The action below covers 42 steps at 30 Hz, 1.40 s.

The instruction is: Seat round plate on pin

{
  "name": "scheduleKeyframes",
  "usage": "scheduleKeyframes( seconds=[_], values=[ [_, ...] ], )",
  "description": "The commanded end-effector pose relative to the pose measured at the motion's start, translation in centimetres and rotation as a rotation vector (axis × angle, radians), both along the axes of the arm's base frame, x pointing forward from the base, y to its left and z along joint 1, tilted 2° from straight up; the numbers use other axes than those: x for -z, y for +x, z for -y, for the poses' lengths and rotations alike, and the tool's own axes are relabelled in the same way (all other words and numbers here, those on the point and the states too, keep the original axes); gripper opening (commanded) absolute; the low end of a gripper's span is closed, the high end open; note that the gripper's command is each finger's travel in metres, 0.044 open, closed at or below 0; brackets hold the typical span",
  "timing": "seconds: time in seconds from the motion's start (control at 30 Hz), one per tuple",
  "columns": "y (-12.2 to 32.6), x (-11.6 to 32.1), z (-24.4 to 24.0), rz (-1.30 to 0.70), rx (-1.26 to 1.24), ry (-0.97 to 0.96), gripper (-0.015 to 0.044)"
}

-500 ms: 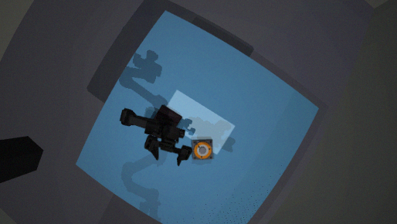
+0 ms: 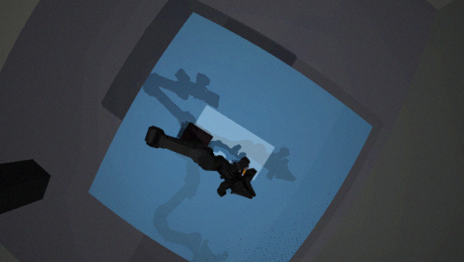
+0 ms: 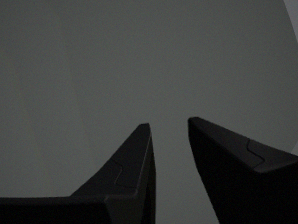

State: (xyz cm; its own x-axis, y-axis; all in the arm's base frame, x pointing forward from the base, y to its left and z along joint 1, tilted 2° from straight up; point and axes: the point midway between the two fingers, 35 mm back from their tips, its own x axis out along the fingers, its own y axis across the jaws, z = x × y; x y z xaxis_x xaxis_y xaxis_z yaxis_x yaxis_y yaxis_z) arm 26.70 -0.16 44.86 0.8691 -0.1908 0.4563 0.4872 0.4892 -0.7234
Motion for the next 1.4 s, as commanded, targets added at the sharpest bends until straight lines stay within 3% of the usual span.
scheduleKeyframes(
  seconds=[0.0,0.07,0.17,0.37,0.53,0.6,0.73,1.17,1.37],
  values=[
    [4.8,6.4,-0.9,-0.302,-0.100,0.122,0.0000],
    [5.6,8.0,-1.0,-0.372,-0.113,0.153,0.0000],
    [7.1,13.8,-1.1,-0.613,-0.134,0.279,0.0000],
    [6.9,21.8,-1.0,-0.948,-0.099,0.498,0.0000],
    [3.2,29.5,-0.7,-1.320,0.056,0.803,0.0000],
    [2.4,30.4,-0.6,-1.372,0.091,0.850,0.0000],
    [-3.0,34.1,-0.6,-1.644,0.354,1.126,0.0000],
    [-4.0,34.5,-0.6,-1.685,0.411,1.173,0.0000],
    [-3.8,37.0,-0.6,-1.685,0.411,1.173,0.0000]
  ],
)
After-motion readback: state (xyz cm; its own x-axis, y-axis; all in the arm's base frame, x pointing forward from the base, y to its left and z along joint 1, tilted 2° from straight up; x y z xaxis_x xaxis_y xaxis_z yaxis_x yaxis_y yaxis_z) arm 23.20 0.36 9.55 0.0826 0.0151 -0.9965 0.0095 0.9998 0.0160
